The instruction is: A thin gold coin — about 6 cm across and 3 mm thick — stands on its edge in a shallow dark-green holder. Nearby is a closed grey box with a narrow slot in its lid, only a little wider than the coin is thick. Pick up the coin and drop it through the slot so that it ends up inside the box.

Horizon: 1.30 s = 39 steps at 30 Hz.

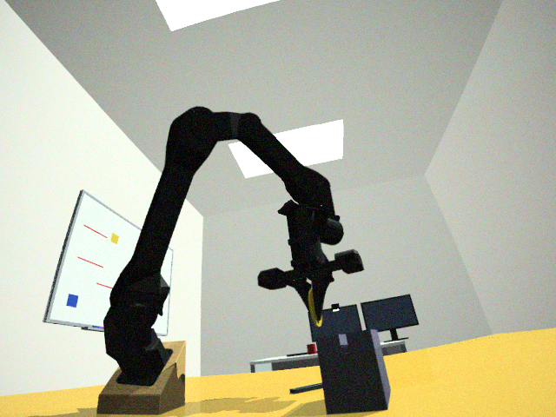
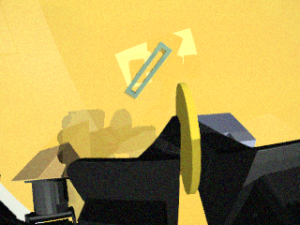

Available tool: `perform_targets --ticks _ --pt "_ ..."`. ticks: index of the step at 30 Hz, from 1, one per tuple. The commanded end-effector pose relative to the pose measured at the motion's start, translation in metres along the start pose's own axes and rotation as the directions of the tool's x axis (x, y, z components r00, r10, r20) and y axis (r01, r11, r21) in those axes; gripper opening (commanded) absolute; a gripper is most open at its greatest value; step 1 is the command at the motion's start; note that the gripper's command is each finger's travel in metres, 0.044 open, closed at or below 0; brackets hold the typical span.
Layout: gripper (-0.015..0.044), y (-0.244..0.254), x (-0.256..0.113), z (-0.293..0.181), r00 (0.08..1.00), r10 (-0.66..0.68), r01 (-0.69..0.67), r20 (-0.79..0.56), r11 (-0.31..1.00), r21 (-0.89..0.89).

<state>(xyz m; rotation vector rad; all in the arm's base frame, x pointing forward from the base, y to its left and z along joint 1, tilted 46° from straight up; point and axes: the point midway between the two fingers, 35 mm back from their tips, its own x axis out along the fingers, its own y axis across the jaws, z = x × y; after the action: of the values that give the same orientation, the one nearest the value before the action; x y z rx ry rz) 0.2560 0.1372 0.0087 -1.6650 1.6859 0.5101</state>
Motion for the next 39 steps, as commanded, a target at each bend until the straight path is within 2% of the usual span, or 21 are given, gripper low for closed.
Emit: perform_targets --ticks 1,39 --pt "0.0 -0.009 -0.002 -0.009 1.0 -0.005 0.005 0.003 1.0 -0.002" --pt "0.0 -0.062 -0.001 -0.091 1.0 -0.008 0.008 -0.009 1.0 0.0"
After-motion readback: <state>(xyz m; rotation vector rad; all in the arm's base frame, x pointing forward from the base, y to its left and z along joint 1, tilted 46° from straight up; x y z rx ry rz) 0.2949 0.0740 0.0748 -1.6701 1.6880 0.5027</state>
